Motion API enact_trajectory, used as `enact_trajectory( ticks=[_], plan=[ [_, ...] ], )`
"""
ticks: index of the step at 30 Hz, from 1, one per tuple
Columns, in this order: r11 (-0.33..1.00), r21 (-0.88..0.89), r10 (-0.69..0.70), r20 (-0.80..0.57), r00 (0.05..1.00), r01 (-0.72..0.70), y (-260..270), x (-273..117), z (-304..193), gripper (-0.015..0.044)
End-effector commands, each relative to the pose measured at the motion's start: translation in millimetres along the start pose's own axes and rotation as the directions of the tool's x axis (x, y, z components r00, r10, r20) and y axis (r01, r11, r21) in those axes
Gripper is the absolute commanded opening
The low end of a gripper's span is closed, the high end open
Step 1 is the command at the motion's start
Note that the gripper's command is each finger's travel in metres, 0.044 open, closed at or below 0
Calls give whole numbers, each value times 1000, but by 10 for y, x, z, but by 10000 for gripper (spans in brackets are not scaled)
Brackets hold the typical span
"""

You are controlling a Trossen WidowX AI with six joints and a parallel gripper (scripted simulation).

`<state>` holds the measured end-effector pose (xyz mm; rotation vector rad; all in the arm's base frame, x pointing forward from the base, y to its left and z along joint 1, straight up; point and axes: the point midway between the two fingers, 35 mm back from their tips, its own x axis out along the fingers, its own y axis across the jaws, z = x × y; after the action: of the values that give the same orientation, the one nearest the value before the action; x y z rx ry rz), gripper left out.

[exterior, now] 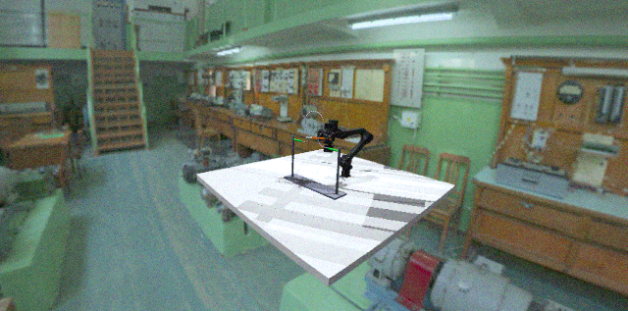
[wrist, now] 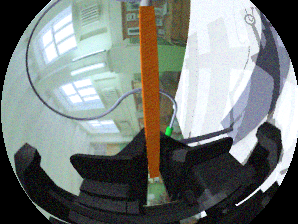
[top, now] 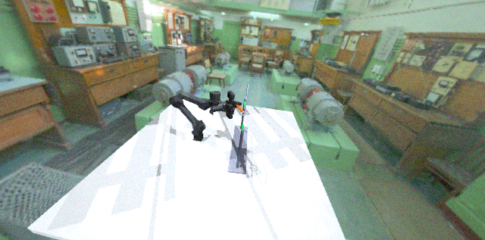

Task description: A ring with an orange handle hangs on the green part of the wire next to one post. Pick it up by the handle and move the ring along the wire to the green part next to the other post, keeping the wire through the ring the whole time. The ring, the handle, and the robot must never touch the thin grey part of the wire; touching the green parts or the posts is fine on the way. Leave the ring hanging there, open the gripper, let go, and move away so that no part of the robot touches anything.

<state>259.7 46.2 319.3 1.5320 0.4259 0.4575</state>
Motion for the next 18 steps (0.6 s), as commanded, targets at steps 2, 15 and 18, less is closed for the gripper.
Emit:
enact_trajectory(
  ticks=[2,15,18],
  plan=[
    [993,98,61,-3,998,-61,194,-5,-6,-150],
    [916,349,201,31,979,-199,620,-61,95,-150],
    [891,395,227,41,973,-224,702,-81,130,-150]
  ],
)
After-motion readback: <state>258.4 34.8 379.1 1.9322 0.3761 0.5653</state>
